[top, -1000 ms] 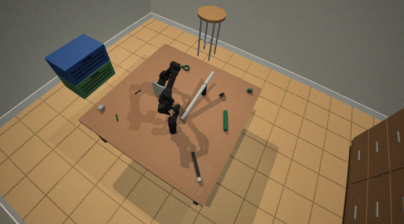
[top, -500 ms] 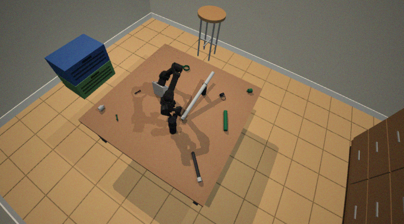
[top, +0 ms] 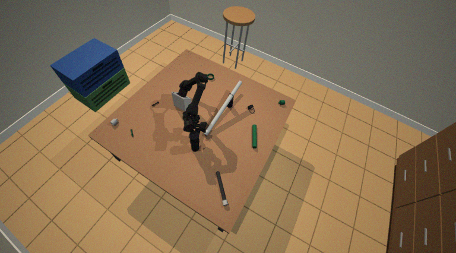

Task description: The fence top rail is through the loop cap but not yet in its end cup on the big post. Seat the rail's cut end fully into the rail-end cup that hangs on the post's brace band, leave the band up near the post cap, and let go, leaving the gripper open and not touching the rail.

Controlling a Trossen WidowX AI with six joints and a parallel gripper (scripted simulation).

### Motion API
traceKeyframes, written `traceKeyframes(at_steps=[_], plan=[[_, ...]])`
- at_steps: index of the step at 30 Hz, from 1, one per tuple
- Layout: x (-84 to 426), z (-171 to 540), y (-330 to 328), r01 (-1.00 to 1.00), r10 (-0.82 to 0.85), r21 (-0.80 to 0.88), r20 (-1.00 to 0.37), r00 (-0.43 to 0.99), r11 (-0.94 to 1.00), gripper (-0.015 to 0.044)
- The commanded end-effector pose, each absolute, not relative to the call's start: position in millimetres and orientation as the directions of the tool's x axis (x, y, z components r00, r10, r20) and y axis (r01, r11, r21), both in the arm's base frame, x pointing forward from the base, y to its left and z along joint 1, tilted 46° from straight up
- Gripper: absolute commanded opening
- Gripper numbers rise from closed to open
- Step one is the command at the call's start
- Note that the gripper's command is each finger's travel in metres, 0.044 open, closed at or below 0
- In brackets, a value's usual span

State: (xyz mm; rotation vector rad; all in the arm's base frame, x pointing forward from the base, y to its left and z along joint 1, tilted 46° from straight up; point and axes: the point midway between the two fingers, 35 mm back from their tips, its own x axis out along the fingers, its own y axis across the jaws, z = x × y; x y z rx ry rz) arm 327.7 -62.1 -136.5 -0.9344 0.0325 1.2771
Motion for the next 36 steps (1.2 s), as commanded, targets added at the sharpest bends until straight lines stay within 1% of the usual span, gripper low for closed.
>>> traceKeyframes(at_steps=[1,11,16,20,21,36], plan=[[326.2,-137.8,-57.0,-0.823,0.799,-0.568,-0.497,0.338,-0.005,0.0414],[326.2,-137.8,-57.0,-0.823,0.799,-0.568,-0.497,0.338,-0.005,0.0151],[326.2,-137.8,-57.0,-0.823,0.799,-0.568,-0.497,0.338,-0.005,0.0118],[327.8,-137.5,-56.3,-0.831,0.794,-0.556,-0.503,0.342,0.005,0.0013],[328.6,-137.3,-55.9,-0.835,0.791,-0.551,-0.506,0.344,0.01,0.0],[336.1,-135.7,-52.8,-0.864,0.764,-0.499,-0.535,0.361,0.059,0.0]])
